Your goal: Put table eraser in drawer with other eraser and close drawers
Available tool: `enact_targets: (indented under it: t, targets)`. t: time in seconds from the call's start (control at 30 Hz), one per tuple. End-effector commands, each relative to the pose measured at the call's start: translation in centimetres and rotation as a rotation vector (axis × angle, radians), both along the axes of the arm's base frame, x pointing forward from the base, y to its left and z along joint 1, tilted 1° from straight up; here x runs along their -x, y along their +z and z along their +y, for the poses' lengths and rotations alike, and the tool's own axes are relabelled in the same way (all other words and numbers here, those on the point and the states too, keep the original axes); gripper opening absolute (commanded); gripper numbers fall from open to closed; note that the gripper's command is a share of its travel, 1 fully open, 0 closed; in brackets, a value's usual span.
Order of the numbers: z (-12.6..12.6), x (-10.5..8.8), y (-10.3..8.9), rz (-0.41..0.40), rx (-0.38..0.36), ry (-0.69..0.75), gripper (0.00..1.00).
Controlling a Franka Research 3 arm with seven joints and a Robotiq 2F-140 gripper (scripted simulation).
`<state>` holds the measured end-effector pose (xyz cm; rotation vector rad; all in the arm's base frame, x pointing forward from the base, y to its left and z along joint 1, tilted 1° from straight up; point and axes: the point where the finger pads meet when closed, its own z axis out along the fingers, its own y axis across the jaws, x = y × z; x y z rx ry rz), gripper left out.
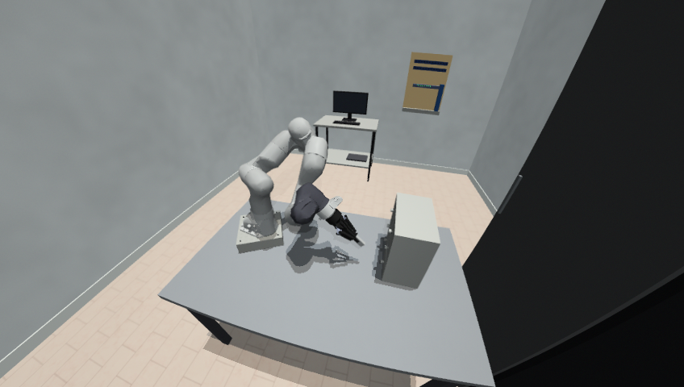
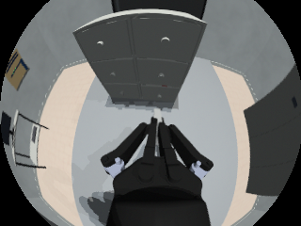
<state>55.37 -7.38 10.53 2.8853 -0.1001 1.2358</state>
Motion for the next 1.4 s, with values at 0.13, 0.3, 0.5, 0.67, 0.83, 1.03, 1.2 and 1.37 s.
enact_targets:
  t: [0.13,0.3,0.5,0.67,0.83,1.03,1.2,1.37]
  targets:
    - [0.5,-0.3,0.2,0.003,-0.018,0.010,0.00]
    - [1.2,-0.6,0.5,0.004,-0.035,0.025,0.00]
    - [1.2,-0.6,0.5,0.004,-0.035,0.025,0.00]
    - [2.1,-1.0,0.9,0.007,-0.056,0.045,0.00]
    - [2.1,-1.0,0.9,0.007,-0.056,0.045,0.00]
    - [3.0,-1.3,1.3,0.013,-0.080,0.068,0.00]
    - [3.0,-1.3,1.3,0.013,-0.080,0.068,0.00]
    - [4.1,-1.6,1.7,0.025,-0.107,0.094,0.00]
